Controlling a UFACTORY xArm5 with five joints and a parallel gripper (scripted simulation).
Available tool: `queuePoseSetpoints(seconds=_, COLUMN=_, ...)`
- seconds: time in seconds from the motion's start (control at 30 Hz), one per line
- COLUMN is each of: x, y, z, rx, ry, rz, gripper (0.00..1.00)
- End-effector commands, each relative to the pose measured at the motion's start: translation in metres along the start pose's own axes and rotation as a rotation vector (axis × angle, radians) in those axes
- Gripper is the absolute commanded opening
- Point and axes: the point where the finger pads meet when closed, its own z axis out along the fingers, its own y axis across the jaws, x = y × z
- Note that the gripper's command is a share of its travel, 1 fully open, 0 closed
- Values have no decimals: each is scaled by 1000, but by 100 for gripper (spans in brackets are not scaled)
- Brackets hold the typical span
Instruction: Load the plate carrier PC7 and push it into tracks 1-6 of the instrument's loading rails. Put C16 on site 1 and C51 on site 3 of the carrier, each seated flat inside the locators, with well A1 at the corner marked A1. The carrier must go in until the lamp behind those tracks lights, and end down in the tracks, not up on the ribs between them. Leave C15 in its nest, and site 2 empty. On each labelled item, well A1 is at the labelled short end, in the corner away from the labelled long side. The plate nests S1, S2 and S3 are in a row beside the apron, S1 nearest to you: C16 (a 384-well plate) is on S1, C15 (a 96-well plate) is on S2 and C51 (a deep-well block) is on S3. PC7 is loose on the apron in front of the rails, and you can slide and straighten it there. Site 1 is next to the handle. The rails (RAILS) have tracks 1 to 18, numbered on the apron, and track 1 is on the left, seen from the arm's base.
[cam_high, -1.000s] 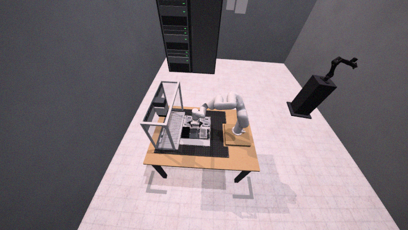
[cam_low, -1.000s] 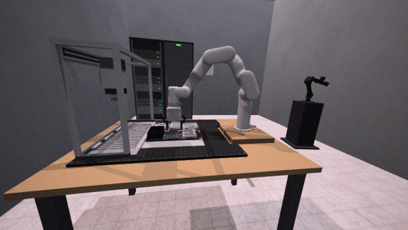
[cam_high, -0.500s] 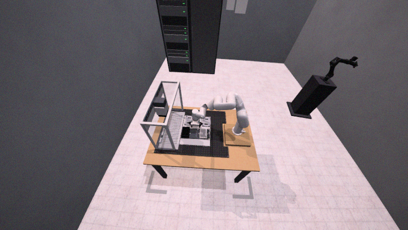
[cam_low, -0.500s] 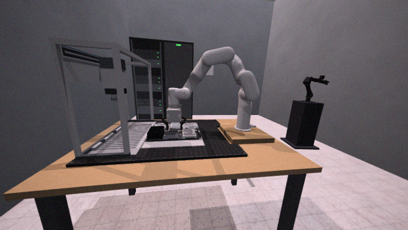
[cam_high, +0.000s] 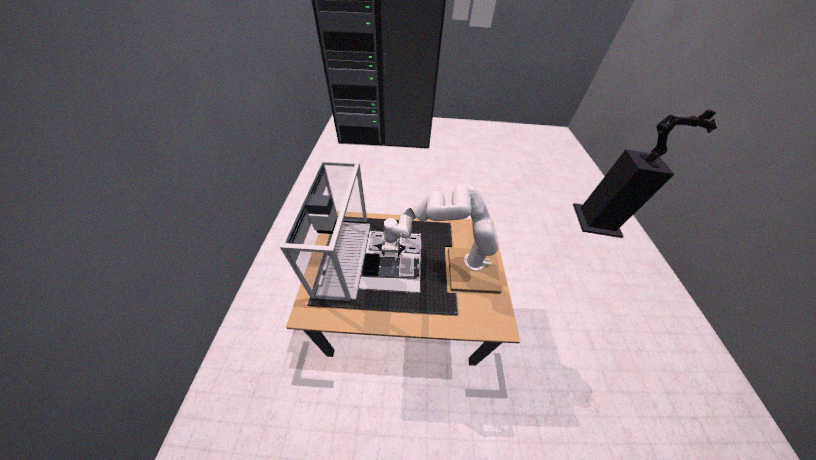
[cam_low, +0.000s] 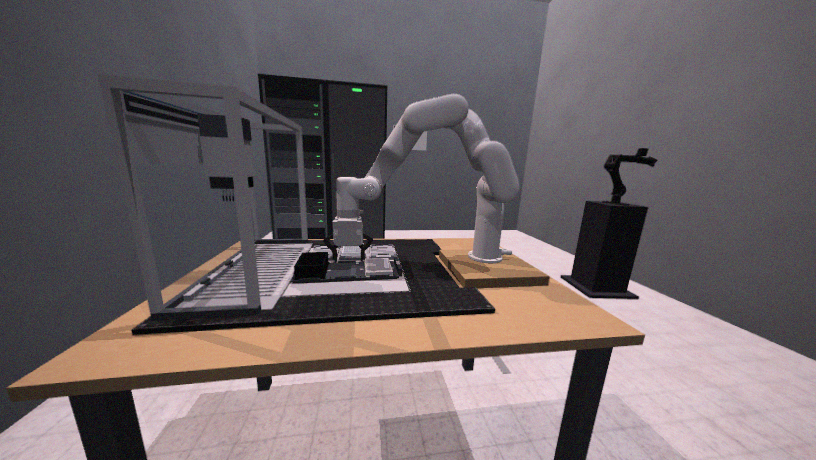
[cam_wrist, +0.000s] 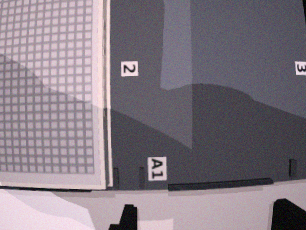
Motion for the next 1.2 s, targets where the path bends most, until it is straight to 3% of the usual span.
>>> queuePoseSetpoints(seconds=0.0, x=0, y=1, z=-1, rx=-4, ry=-3, rz=0, gripper=100)
queuePoseSetpoints(seconds=1.17, x=15, y=1, z=-1, rx=-4, ry=-3, rz=0, gripper=100)
